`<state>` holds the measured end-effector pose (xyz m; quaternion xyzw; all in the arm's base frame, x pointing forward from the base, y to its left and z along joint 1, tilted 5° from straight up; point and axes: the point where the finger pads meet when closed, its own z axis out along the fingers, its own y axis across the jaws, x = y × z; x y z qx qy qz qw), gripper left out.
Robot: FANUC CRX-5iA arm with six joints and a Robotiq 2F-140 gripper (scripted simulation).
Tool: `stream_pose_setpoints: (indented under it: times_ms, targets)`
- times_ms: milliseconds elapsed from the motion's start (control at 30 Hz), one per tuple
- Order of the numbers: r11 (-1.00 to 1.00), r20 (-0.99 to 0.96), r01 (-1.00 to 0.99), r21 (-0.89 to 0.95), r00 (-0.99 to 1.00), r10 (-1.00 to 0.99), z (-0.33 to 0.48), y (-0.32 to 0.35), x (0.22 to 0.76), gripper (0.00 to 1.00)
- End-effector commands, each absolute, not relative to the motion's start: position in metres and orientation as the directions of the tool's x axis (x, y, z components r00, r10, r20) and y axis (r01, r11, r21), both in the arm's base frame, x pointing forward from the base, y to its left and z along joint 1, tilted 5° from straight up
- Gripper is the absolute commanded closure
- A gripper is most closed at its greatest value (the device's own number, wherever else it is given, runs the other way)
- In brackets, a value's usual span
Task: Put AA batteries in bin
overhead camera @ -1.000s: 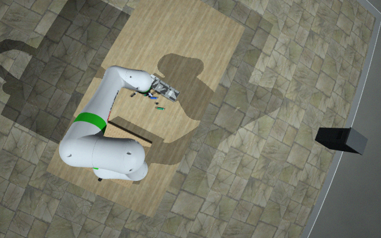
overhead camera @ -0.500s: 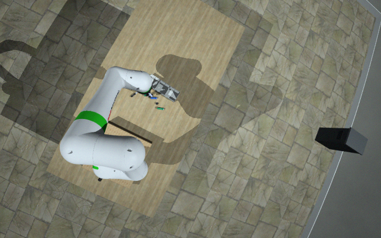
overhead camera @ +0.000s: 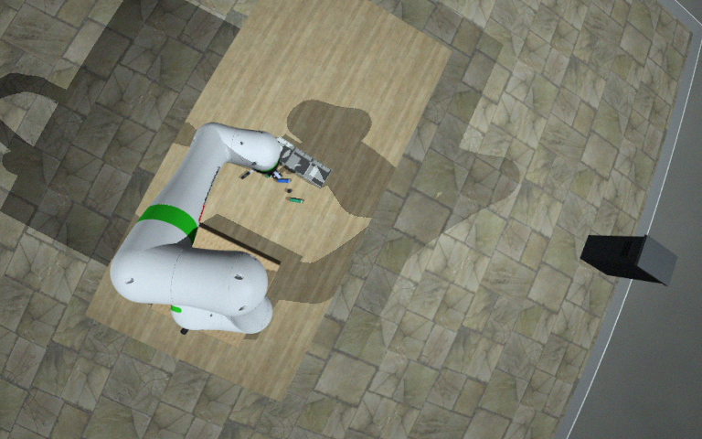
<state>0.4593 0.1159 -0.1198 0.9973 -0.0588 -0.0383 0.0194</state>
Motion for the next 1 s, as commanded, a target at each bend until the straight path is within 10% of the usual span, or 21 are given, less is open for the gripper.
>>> stream_pose_setpoints:
  times_ms: [0, 967]
  targets:
    - [-0.992, -0.074, -0.116, 0.043, 0.99, -0.119, -0.12, 0.116, 0.459, 0.95]
    - [-0.992, -0.074, -0.116, 0.043, 0.99, -0.119, -0.096, 0.117, 0.461, 0.95]
